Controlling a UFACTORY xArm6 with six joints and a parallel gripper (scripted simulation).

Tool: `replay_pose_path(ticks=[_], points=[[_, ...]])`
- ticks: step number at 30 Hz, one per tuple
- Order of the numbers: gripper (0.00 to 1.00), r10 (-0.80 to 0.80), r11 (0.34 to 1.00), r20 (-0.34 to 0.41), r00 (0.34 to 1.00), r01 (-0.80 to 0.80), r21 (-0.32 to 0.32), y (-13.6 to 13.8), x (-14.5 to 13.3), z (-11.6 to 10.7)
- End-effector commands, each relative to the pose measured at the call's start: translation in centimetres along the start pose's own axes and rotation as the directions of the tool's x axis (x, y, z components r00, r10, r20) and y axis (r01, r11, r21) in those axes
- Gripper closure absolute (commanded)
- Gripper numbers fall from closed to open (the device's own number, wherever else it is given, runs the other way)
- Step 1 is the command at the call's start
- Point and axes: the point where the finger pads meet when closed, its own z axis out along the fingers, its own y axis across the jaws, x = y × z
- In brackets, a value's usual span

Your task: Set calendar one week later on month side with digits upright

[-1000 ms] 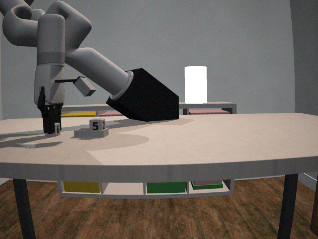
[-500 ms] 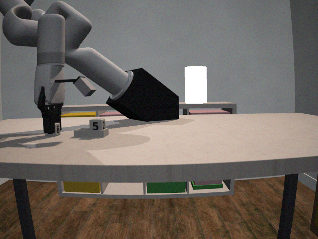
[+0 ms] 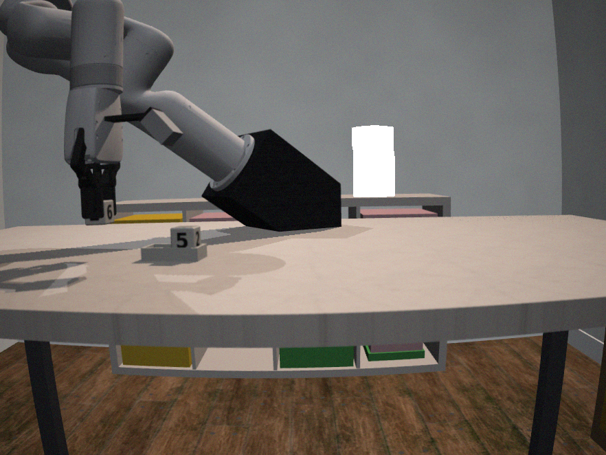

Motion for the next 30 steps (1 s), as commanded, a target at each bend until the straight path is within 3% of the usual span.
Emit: replay_pose_path(ticks=[1,7,19,21,24,30], points=[[0.71,0.003,1.0,0.017,1.0,-0.003,0.004,-0.3,-0.2,-3.4],[0.71,0.003,1.0,0.017,1.0,-0.003,0.004,-0.2,-0.2,-5.2],[0.71,0.003,1.0,0.016,1.0,-0.003,0.004,-0.2,-0.1,-5.4],[0.71,0.005,1.0,0.015,1.0,-0.005,0.004,0.0,1.2,-5.6],[0.71,0.014,1.0,0.014,1.0,-0.014,0.004,0.3,6.0,-6.1],[0.71,0.02,1.0,0.016,1.0,-0.02,0.004,-0.1,9.1,-6.2]])
